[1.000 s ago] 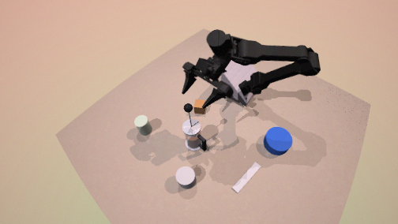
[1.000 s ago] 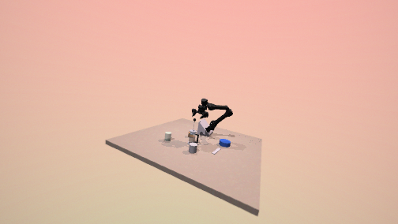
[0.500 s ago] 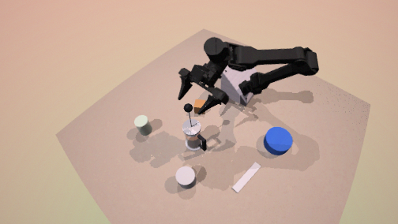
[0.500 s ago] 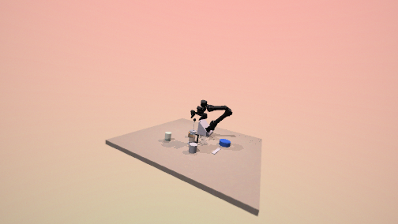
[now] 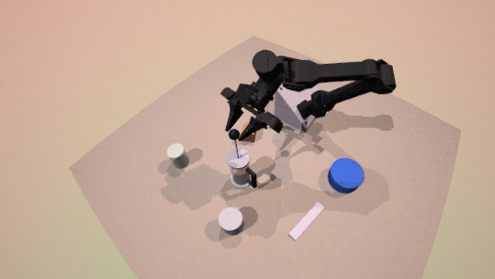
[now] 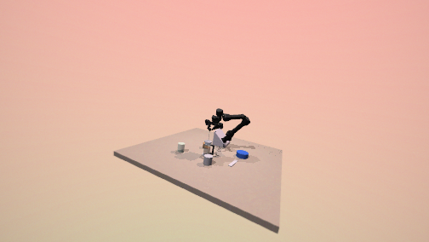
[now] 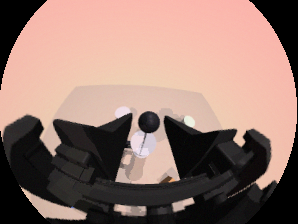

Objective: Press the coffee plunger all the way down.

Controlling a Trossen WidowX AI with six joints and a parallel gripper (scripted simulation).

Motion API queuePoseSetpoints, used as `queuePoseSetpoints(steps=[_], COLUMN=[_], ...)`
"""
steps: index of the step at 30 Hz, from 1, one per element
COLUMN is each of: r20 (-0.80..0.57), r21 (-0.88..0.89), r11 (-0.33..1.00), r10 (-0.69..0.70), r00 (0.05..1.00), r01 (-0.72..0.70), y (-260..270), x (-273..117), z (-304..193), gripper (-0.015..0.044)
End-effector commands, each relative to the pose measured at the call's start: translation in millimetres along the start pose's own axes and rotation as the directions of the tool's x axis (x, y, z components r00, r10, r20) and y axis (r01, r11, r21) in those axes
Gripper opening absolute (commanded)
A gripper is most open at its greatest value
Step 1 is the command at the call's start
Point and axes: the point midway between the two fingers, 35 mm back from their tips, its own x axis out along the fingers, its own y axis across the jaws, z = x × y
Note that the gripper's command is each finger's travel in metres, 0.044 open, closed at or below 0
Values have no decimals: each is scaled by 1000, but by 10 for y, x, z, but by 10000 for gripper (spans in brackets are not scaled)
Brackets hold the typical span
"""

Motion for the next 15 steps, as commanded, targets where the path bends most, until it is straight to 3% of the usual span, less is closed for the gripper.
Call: queuePoseSetpoints(steps=[1, 15], r20=[1, 1], r21=[3, 3], r11=[1000, 1000], r10=[-4, -5], r00=[1000, 1000], r01=[4, 5], y=[-8, -12], x=[2, 28], z=[0, -31], gripper=[125, 118])
